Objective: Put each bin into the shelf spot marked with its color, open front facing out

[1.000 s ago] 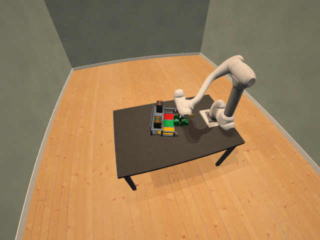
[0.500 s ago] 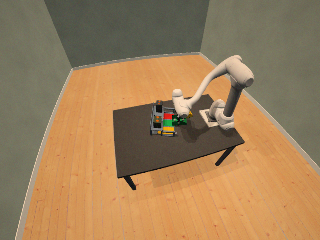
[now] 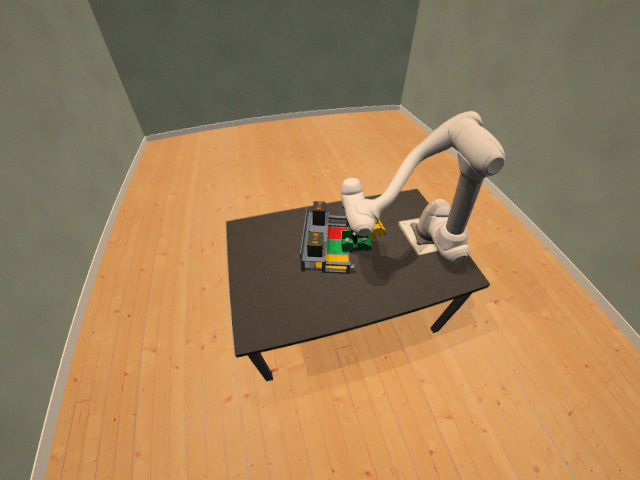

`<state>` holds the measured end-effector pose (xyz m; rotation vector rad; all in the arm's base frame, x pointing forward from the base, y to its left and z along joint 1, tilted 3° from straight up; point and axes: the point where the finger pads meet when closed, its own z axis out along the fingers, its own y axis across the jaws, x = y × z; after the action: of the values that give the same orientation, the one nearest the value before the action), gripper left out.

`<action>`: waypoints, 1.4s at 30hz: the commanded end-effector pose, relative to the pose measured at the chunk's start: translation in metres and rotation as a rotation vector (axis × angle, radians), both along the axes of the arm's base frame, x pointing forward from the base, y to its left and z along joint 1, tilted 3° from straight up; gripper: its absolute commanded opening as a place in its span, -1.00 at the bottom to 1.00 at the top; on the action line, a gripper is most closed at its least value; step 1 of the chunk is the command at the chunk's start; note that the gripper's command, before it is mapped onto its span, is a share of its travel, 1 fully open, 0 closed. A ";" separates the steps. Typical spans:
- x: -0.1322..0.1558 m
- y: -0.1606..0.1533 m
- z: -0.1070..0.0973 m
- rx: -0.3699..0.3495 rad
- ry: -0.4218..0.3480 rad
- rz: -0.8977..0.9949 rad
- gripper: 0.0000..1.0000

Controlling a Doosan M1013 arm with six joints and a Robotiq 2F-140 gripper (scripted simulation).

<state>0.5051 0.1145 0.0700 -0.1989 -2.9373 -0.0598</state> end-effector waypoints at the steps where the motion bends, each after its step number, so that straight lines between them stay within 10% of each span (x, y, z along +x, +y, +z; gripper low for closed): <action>1: 0.004 0.000 0.000 0.000 0.000 0.000 -0.80; 42: 0.033 -0.005 -0.002 0.000 0.000 0.000 -0.80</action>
<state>0.5377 0.1100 0.0680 -0.1989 -2.9373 -0.0598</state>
